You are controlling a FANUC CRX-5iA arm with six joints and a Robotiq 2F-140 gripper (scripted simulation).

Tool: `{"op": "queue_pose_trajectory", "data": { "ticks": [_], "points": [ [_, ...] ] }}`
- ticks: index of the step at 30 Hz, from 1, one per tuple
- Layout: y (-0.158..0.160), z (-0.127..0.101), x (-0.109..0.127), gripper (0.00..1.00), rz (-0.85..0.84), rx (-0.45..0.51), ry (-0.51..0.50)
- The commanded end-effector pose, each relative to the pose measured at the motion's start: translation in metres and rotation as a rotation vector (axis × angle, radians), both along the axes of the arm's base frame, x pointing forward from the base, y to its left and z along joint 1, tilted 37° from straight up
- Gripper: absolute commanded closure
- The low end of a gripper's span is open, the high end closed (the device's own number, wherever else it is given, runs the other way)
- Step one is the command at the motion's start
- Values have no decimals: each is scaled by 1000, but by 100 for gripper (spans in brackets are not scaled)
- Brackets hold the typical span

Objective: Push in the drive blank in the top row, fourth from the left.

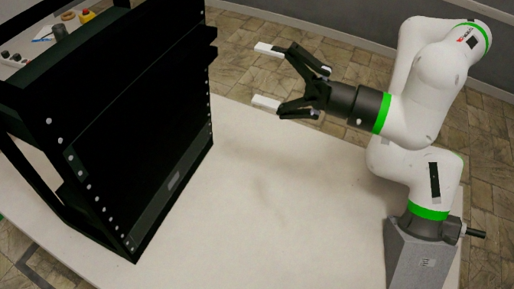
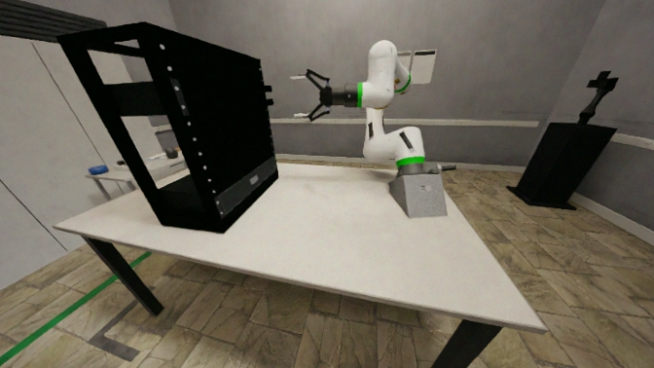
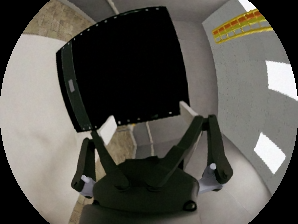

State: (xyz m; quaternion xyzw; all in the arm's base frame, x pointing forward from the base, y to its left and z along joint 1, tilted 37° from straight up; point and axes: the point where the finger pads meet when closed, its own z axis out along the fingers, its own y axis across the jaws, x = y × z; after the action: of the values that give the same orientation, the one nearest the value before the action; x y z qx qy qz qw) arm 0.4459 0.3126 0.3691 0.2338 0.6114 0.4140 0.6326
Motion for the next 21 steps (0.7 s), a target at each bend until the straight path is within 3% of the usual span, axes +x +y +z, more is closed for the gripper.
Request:
{"op": "queue_pose_trajectory", "data": {
  "ticks": [1,14,21],
  "points": [
    [-5,7,23,0,3,1,1],
    [-21,24,73,0,3,1,1],
    [-25,29,87,0,3,1,1]
  ]
}}
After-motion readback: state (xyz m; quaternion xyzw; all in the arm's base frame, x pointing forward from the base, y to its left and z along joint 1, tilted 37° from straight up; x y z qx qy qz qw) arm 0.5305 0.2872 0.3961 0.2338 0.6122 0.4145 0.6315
